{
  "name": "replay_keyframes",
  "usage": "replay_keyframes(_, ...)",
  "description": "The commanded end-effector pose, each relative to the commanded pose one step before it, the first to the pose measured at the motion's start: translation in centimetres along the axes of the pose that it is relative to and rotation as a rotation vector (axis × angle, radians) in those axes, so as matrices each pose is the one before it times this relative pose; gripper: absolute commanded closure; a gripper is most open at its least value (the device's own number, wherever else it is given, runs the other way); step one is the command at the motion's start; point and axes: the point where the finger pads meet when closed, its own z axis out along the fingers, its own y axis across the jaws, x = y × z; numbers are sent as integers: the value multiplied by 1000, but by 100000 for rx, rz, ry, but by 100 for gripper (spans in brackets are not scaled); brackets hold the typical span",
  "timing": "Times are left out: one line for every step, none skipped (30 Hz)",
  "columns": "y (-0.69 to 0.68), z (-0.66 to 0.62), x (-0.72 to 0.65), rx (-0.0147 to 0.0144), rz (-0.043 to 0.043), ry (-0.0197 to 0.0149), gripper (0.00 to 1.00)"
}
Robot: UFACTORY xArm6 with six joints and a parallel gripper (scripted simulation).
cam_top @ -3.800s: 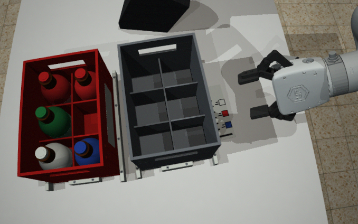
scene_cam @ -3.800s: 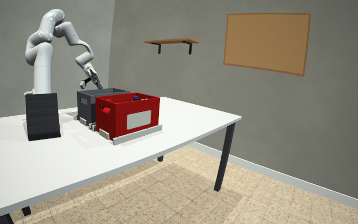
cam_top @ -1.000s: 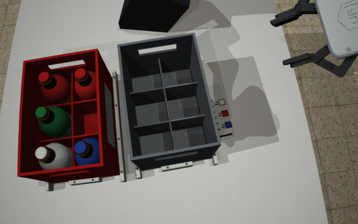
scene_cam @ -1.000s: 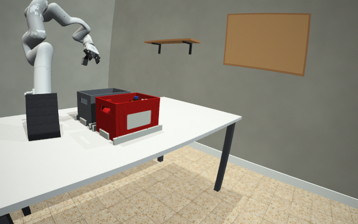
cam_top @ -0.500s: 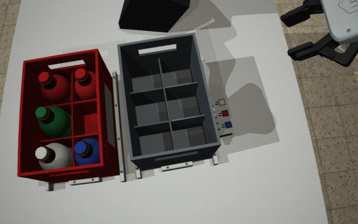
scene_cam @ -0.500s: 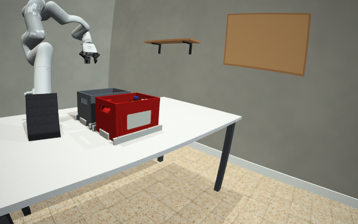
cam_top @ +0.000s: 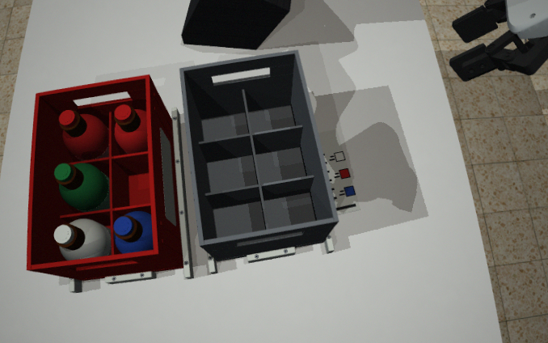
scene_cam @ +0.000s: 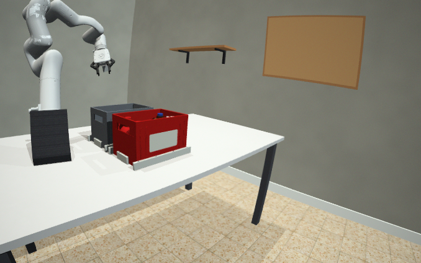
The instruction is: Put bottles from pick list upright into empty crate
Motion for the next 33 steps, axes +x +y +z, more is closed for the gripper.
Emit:
replay_keyframes(-670, -600, 521, 1541, 13593, 4293, 35)
replay_keyframes(-124, -73, 67, 617, 3147, 910, 35)
replay_keyframes(0, 0, 0, 615, 3147, 909, 35)
replay_keyframes(0, 0, 0, 0, 0, 0, 35)
replay_keyframes(0, 0, 0, 0, 0, 0, 35)
replay_keyframes(-401, -232, 190, 691, 3146, 860, 35)
replay_keyframes(-398, -242, 181, 739, 3145, 824, 35)
replay_keyframes(-271, -160, 114, 738, 3145, 823, 35)
replay_keyframes(1, -1, 1, 735, 3145, 821, 35)
replay_keyframes(0, -1, 1, 735, 3145, 821, 35)
replay_keyframes(0, 0, 1, 734, 3146, 821, 35)
replay_keyframes(-421, -237, 127, 823, 3145, 742, 35)
replay_keyframes(-151, -82, 41, 820, 3145, 740, 35)
replay_keyframes(0, 0, 0, 818, 3145, 739, 35)
replay_keyframes(-429, -238, 94, 886, 3144, 669, 35)
replay_keyframes(-159, -85, 30, 882, 3144, 667, 35)
replay_keyframes(0, 0, 0, 880, 3144, 667, 35)
replay_keyframes(-435, -238, 60, 940, 3143, 593, 35)
replay_keyframes(-166, -88, 18, 937, 3144, 592, 35)
replay_keyframes(0, 0, 0, 935, 3144, 591, 35)
replay_keyframes(0, 0, 0, 0, 0, 0, 35)
replay_keyframes(0, 0, 0, 0, 0, 0, 35)
replay_keyframes(-442, -236, 23, 986, 3144, 514, 35)
replay_keyframes(-435, -245, 14, 1017, 3142, 460, 35)
replay_keyframes(-347, -191, 2, 1016, 3142, 459, 35)
replay_keyframes(0, -1, 1, 1011, 3142, 459, 35)
replay_keyframes(0, -1, 1, 1011, 3142, 459, 35)
replay_keyframes(0, 0, 0, 1011, 3142, 459, 35)
replay_keyframes(-437, -239, -45, 1061, 3142, 348, 35)
replay_keyframes(-181, -97, -24, 1058, 3142, 348, 35)
replay_keyframes(0, 0, 0, 1055, 3142, 348, 35)
replay_keyframes(-438, -234, -86, 1086, 3143, 255, 35)
replay_keyframes(-184, -100, -40, 1086, 3141, 253, 35)
